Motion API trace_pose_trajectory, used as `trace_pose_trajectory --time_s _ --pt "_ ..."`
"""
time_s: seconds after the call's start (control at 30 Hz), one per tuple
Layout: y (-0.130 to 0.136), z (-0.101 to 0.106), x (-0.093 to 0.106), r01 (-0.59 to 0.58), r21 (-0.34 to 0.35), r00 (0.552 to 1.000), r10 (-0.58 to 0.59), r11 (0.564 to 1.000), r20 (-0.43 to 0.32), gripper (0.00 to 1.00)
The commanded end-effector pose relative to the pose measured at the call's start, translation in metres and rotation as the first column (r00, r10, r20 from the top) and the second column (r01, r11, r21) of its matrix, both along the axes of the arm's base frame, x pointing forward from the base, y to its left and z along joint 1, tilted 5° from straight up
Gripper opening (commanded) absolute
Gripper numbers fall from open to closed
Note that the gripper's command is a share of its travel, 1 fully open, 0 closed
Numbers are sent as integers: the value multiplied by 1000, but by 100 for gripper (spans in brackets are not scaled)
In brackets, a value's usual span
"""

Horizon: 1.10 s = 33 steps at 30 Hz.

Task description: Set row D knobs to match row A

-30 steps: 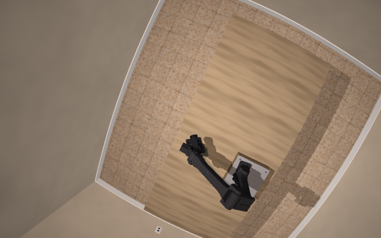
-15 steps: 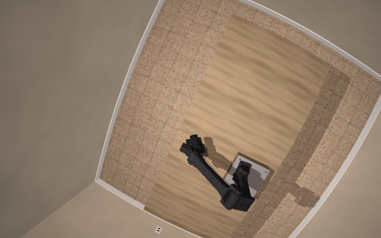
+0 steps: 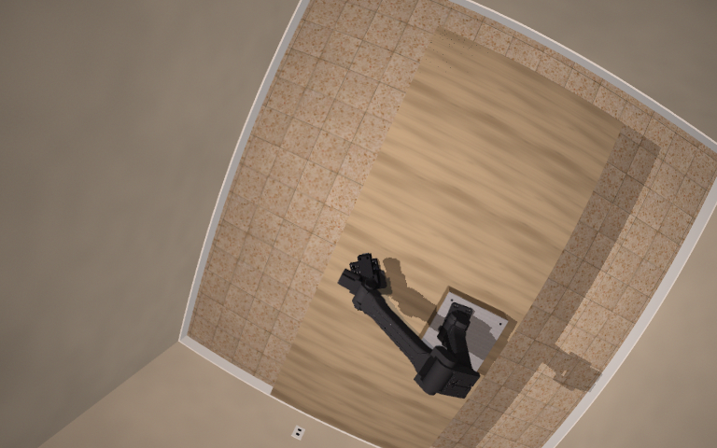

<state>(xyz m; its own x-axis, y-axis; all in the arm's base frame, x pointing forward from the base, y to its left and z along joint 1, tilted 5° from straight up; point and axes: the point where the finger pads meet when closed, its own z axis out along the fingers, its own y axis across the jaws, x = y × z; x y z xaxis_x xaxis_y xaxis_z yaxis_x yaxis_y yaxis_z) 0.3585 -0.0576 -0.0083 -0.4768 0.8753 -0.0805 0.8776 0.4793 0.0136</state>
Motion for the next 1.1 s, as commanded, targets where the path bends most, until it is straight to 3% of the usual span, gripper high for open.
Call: trace_pose_trajectory --time_s 0.0,1.07 --pt "0 -1 2 12 -5 1000 -12 1000 12 19" --pt "0 -1 6 10 -5 1000 -10 1000 10 19"
